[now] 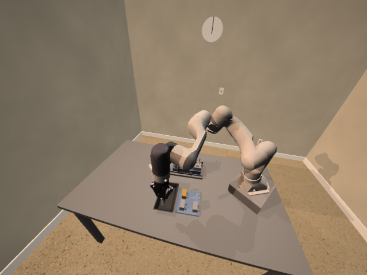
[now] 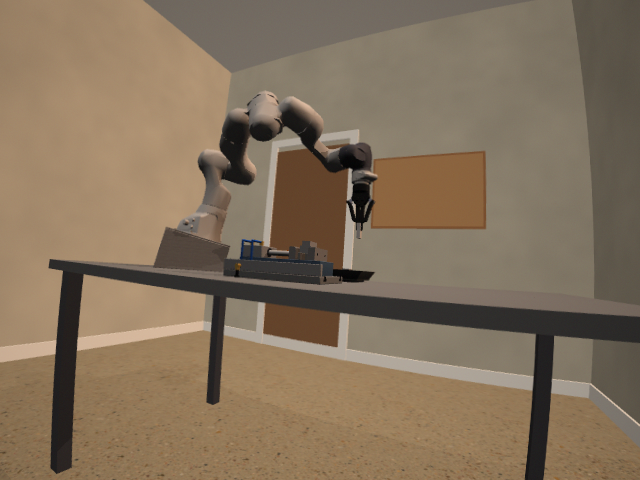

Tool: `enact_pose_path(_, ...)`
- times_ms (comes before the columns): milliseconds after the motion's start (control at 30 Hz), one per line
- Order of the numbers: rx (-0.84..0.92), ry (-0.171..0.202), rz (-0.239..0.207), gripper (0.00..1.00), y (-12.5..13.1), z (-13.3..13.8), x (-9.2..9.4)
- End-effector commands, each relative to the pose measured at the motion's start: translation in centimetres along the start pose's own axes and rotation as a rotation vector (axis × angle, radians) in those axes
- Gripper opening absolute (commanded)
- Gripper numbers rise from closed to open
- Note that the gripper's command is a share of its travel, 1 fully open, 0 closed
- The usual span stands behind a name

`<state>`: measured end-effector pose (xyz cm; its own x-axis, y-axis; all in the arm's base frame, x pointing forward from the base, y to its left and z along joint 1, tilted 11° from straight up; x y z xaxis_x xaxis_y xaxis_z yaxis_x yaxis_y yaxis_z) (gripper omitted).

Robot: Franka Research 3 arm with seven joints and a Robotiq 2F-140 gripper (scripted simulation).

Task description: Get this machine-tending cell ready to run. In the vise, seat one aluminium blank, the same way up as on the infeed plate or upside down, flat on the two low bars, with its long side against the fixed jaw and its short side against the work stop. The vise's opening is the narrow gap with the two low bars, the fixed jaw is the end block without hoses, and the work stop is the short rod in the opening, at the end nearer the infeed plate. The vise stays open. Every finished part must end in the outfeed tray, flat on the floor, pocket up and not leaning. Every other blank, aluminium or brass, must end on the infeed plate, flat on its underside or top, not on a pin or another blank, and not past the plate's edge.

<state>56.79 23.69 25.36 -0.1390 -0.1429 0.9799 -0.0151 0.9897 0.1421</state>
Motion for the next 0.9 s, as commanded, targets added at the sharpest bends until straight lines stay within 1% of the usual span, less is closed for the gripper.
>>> enact_pose_path(0,0.041,0.005,0.006,0.00,-0.2,0.0,-0.3)
enact_pose_path(367,0.041,0.005,0.006,0.00,-0.2,-0.1,-1.6)
enact_pose_path(433,0.041,0.005,0.006,0.00,-0.2,-0.1,-1.6)
enact_pose_path(867,0.041,0.005,0.006,0.00,-0.2,-0.1,-4.1)
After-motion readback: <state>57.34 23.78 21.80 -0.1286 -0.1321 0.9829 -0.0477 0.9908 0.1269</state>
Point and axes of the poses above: the point where the finger pads meet when closed, its own x axis back along the fingers, its own z axis across the jaws, y = z × x, the point moved 5 cm from there along x, back along the fingers, and after that the axes turned 5 degrees about x, right-handed, at the moved point
